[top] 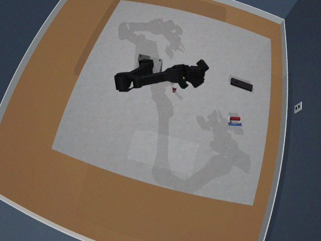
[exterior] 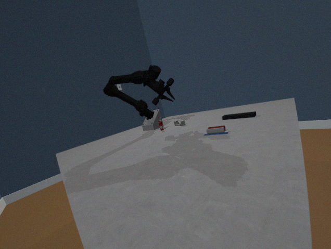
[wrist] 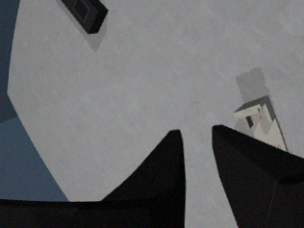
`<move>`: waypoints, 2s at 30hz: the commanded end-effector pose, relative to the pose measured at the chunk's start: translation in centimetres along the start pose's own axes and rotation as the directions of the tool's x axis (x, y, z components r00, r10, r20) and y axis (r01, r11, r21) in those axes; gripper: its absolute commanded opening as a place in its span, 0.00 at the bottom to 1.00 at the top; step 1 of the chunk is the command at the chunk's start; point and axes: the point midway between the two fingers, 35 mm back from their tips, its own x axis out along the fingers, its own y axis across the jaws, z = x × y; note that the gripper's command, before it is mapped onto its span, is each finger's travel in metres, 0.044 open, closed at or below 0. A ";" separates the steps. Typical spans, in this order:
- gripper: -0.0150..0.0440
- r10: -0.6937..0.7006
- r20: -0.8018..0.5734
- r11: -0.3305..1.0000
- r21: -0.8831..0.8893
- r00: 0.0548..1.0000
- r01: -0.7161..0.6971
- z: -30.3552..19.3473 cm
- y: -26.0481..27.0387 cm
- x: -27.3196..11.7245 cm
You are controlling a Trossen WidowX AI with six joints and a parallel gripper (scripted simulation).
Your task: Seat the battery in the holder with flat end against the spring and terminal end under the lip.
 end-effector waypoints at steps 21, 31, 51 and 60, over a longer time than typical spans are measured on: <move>0.25 -0.622 -0.055 0.783 -0.016 0.781 0.622 -5.1 -10.6 4.6; 0.25 -0.625 -0.052 0.780 -0.016 0.779 0.625 -5.1 -12.5 5.5; 0.25 -0.625 -0.053 0.780 -0.017 0.779 0.625 -4.9 -15.0 3.4; 0.25 -0.626 -0.052 0.780 -0.017 0.778 0.626 -4.9 -16.1 2.5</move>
